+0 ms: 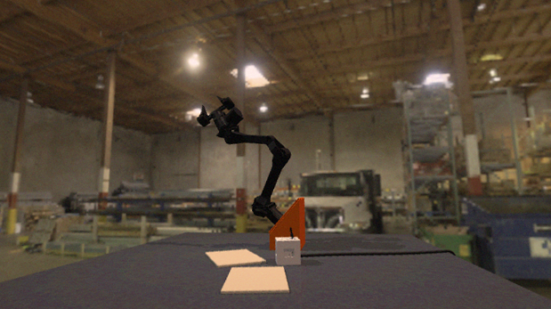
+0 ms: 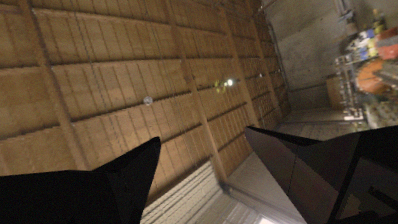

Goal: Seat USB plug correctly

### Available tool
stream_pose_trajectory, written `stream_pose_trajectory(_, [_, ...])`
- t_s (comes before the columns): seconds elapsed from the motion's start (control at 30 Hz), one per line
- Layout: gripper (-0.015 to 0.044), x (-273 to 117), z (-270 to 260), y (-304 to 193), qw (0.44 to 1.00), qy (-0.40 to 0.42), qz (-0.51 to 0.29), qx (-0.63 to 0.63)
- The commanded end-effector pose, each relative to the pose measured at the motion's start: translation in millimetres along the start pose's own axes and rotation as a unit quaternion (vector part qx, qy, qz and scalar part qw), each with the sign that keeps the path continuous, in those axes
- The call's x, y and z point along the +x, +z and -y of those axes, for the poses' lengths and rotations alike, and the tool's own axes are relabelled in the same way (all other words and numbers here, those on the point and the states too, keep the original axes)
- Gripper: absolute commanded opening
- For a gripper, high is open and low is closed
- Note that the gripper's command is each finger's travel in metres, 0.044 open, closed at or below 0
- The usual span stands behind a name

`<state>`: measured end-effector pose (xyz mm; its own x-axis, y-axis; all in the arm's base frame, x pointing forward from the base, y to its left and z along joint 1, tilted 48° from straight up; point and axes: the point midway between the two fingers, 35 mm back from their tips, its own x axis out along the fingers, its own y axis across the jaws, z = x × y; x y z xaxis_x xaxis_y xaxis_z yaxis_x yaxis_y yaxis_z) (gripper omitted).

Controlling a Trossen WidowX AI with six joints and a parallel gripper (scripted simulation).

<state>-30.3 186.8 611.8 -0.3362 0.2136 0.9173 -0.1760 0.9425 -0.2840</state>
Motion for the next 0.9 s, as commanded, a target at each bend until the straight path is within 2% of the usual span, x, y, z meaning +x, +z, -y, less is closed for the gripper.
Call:
stream_pose_trajectory(0.0, [0.0426,0.5,2.3,1.4,1.000,-0.003,0.002,-0.001])
stream_pose_trajectory(0.07, [0.0440,4.3,20.6,11.9,0.999,-0.030,0.013,-0.011])
stream_pose_trajectory(0.2, [0.0440,7.1,93.7,42.6,0.991,-0.126,0.035,-0.024])
stream_pose_trajectory(0.4, [0.0440,-10.2,190.9,64.8,0.960,-0.270,0.041,-0.066])
stream_pose_trajectory(0.63, [0.0440,-69.4,305.2,53.6,0.884,-0.451,-0.024,-0.119])
stream_pose_trajectory(0.87, [0.0440,-156.7,383.0,5.5,0.780,-0.582,-0.160,-0.164])
